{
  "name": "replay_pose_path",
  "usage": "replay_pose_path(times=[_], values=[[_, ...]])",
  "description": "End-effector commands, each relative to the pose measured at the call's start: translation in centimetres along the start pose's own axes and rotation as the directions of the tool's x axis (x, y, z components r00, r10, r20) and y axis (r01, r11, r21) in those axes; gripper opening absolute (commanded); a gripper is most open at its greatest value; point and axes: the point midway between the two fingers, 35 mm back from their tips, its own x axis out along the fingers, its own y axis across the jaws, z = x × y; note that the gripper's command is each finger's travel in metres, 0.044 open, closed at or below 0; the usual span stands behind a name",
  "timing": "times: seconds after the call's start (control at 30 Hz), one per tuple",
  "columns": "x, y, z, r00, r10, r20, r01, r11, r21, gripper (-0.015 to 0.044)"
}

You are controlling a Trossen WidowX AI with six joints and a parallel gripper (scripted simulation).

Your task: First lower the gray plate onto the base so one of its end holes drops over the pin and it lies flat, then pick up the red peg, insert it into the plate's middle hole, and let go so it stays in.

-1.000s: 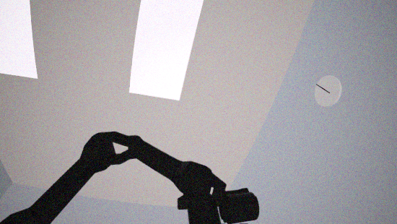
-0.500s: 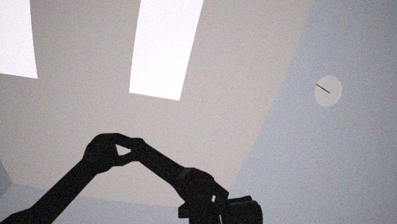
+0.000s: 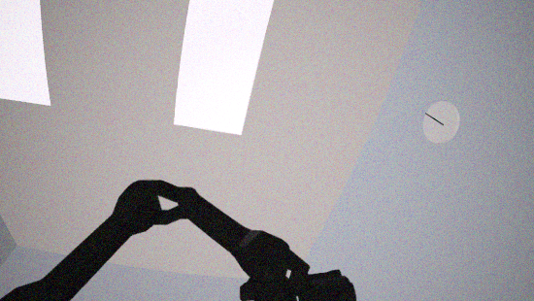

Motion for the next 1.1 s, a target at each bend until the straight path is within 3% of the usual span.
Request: replay_pose_path(times=[0.0,0.5,0.7,0.97,1.07], values=[[-0.1,0.0,0.0,1.000,0.001,0.000,-0.001,1.000,0.000,0.0053],[-0.1,0.0,0.0,1.000,0.001,0.000,-0.001,1.000,0.000,0.0440],[-1.3,0.3,0.1,1.000,0.005,0.001,-0.005,1.000,-0.010,0.0440],[-10.9,0.2,0.2,1.000,0.001,-0.004,-0.001,1.000,-0.009,0.0440],[-11.9,0.1,0.2,1.000,-0.002,-0.005,0.002,1.000,-0.004,0.0440]])
